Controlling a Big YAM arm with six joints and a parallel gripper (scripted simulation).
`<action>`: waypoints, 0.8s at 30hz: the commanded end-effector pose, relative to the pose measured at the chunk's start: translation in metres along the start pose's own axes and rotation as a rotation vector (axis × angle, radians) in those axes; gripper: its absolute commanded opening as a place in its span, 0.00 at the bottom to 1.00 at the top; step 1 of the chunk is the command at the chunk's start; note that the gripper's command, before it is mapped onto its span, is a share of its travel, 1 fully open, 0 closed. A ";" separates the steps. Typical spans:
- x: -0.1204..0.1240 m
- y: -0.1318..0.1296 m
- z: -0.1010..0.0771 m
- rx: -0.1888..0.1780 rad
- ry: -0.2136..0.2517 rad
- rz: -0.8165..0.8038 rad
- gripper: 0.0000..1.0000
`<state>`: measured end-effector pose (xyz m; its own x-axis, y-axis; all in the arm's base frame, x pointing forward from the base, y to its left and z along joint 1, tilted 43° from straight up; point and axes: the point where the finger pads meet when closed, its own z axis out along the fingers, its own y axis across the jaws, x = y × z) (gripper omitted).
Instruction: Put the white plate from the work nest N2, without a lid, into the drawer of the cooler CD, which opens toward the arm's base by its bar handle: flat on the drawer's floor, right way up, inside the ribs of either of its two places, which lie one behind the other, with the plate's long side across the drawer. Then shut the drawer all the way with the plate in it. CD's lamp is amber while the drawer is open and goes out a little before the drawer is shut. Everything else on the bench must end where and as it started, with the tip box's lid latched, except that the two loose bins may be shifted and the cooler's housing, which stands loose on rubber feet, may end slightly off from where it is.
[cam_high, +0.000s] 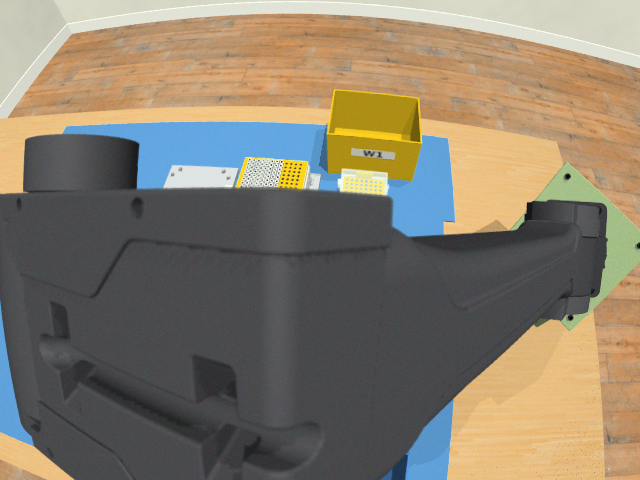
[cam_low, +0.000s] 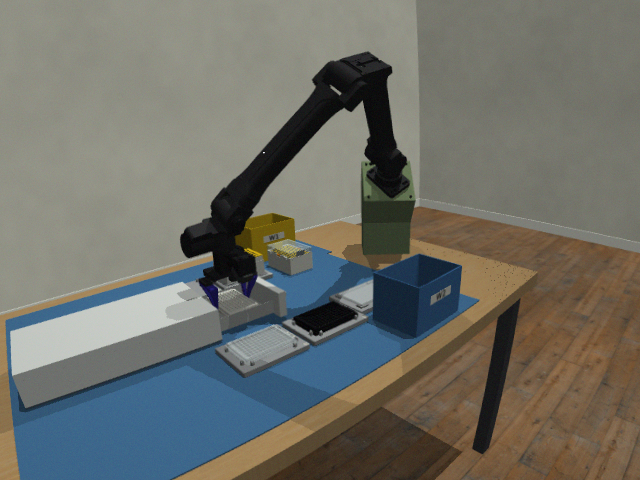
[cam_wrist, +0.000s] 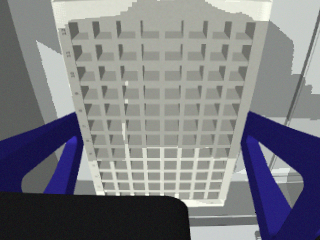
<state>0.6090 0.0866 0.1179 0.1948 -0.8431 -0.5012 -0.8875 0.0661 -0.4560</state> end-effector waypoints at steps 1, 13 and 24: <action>-0.014 -0.030 -0.015 0.054 -0.004 -0.019 0.00; -0.017 -0.031 -0.018 0.064 -0.006 -0.026 0.00; -0.018 -0.026 -0.019 0.060 -0.006 -0.025 0.00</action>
<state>0.6124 0.0865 0.1219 0.1971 -0.8431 -0.5004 -0.8836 0.0684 -0.4633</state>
